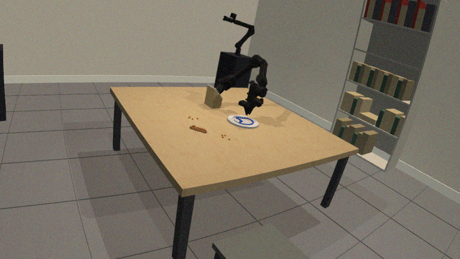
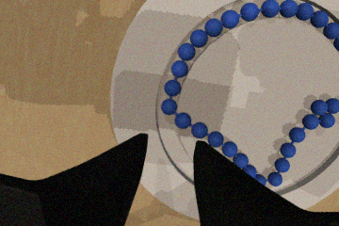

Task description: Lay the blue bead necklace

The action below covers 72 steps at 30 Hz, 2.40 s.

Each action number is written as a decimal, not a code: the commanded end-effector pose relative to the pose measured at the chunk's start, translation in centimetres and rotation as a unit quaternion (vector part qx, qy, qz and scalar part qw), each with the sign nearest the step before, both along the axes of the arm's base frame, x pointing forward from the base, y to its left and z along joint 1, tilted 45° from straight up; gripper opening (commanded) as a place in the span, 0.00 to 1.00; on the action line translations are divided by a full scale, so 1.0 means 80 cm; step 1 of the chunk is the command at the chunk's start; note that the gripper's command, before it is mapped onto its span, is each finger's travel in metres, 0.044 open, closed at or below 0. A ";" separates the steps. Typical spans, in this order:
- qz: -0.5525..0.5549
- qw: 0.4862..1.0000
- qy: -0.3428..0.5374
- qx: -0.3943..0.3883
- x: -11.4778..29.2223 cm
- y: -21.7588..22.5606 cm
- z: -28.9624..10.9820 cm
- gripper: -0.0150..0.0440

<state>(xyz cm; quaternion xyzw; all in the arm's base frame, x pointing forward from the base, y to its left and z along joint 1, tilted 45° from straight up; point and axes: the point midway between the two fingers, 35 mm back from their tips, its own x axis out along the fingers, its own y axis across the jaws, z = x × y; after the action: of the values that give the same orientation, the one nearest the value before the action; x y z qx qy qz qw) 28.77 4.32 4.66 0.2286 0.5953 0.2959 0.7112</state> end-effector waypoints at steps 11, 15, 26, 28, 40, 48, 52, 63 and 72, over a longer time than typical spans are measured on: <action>0.361 0.858 -0.359 -0.066 0.005 -0.019 0.011 0.46; 0.361 0.858 -0.359 -0.066 0.005 -0.019 0.011 0.46; 0.361 0.858 -0.359 -0.066 0.005 -0.019 0.011 0.46; 0.361 0.858 -0.359 -0.066 0.005 -0.016 0.008 0.46; 0.359 0.858 -0.361 -0.068 0.010 -0.008 -0.001 0.46; 0.360 0.858 -0.360 -0.066 0.011 0.004 -0.013 0.46; 0.360 0.858 -0.360 -0.066 0.011 0.009 -0.018 0.46; 0.362 0.857 -0.361 -0.067 0.012 0.014 -0.022 0.37; 0.362 0.857 -0.361 -0.067 0.012 0.014 -0.022 0.25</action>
<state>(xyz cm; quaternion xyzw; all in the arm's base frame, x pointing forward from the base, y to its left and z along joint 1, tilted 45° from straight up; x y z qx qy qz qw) 29.73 5.43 2.84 -0.1736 0.3563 0.5537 0.7323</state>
